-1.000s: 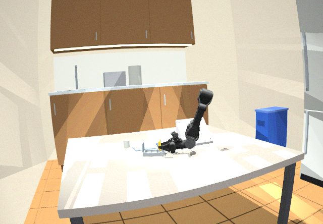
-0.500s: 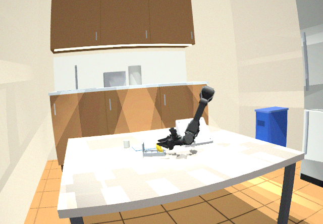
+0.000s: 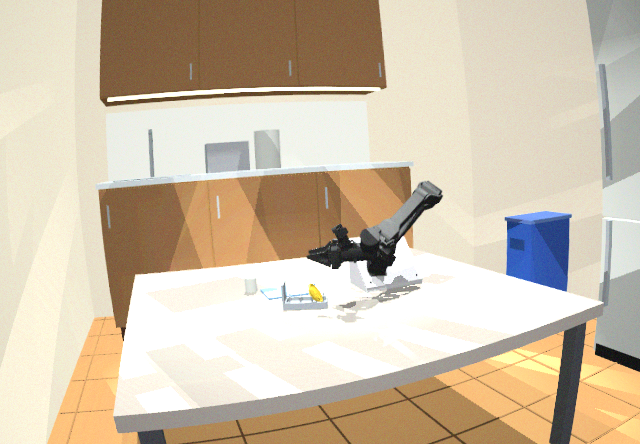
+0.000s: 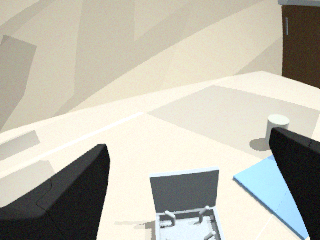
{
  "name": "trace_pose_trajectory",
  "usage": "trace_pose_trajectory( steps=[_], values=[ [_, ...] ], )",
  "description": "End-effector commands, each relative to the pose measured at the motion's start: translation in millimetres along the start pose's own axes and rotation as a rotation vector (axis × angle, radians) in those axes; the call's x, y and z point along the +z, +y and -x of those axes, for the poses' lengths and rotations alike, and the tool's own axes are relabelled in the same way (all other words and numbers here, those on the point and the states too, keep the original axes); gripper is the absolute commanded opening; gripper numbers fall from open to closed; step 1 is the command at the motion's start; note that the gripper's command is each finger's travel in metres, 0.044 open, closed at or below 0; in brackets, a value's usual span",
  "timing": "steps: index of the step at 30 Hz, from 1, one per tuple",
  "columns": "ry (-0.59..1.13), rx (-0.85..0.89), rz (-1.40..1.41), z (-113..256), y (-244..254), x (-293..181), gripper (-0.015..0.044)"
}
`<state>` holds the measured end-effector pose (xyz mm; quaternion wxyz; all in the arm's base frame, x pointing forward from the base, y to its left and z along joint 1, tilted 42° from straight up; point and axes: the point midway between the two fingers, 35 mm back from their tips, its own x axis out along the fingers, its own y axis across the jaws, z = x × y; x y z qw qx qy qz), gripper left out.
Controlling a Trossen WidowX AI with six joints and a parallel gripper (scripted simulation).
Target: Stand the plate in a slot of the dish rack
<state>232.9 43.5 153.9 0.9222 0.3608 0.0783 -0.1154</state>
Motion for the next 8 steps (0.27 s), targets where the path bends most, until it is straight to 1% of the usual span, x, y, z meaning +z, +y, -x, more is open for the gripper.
trace_pose_trajectory(
  steps=[1, 8],
  values=[
    [0.000, 0.008, 0.015, 0, 0, 7, 0.0400],
    [0.076, -0.081, 0.196, -12, -9, 6, 0.0400]
  ],
)
